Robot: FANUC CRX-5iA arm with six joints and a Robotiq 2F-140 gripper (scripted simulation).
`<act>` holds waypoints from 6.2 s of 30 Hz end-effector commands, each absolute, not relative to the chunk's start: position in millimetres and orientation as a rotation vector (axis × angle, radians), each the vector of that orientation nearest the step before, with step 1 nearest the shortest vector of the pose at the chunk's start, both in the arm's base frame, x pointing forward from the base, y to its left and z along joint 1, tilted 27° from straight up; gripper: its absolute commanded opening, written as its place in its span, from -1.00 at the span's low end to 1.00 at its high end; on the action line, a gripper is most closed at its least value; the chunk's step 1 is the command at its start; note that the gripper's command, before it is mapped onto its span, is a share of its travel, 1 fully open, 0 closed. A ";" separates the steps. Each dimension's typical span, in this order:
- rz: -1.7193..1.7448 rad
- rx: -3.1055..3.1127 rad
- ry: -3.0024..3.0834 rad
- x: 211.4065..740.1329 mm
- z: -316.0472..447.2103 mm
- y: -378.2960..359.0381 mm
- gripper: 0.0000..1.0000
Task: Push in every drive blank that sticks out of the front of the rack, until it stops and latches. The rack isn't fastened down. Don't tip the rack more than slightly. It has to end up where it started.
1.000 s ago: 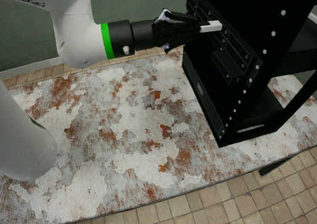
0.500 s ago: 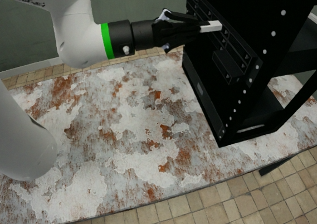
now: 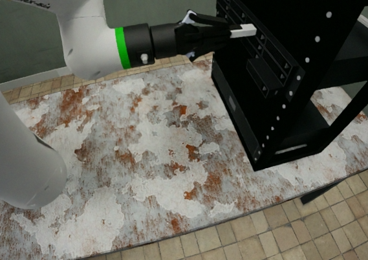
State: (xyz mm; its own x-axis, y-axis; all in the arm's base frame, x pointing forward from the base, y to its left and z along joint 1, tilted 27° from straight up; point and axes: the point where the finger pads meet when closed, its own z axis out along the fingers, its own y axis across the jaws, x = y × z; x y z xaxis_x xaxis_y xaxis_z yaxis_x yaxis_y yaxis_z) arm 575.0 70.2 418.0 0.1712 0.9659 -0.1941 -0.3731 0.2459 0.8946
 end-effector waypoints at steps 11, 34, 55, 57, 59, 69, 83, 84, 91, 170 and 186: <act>1.117 0.813 0.921 516.2 392.6 75.6 -0.80; 1.117 0.813 0.921 504.3 381.4 53.8 -0.80; 1.117 0.813 0.921 506.0 358.7 -37.3 -0.80; 1.117 0.813 0.921 506.1 357.9 -40.7 -0.80; 1.117 0.813 0.921 506.1 357.4 -42.6 -0.80; 1.117 0.813 0.921 512.8 360.1 -44.1 -0.80; 1.117 0.813 0.921 541.9 373.0 -46.7 -0.80; 1.117 0.813 0.921 541.9 373.0 -46.7 -0.80; 1.117 0.813 0.921 541.9 373.0 -46.7 -0.80; 1.117 0.813 0.921 569.2 385.0 -49.3 -0.80; 1.117 0.813 0.921 571.9 386.3 -49.5 -0.80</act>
